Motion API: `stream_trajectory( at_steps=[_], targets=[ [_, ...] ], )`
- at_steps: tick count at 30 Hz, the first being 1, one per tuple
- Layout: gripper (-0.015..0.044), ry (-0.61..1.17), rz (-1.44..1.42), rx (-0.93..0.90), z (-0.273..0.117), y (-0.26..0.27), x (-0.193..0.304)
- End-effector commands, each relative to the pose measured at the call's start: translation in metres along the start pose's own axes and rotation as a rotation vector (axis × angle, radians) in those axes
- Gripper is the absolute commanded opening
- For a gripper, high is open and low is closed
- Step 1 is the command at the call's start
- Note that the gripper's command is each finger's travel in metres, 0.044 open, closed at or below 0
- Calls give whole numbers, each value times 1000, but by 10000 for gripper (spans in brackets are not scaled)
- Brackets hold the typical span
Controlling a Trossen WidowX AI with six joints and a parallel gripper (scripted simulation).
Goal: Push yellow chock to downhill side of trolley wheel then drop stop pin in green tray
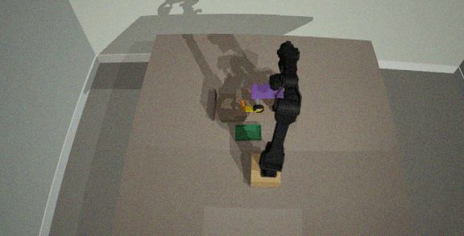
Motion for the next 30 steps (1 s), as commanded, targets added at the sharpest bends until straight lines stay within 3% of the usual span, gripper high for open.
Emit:
stream_trajectory(
  at_steps=[1, 13, 30],
  targets=[
    [0, 3, -2, 10, -1, -3, 7],
    [0, 5, -2, 10, 0, -6, 21],
    [0, 6, -3, 6, 3, 47, 33]
  ],
)
Point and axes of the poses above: the point midway between the two fingers, 35 mm back from their tips, its own z axis out along the fingers, its own y axis across the jaws, x = y × z, the point moved 1 cm from there along -z, back along the fingers, and after that the axes turned 13 degrees about z, right-handed, at the moved point
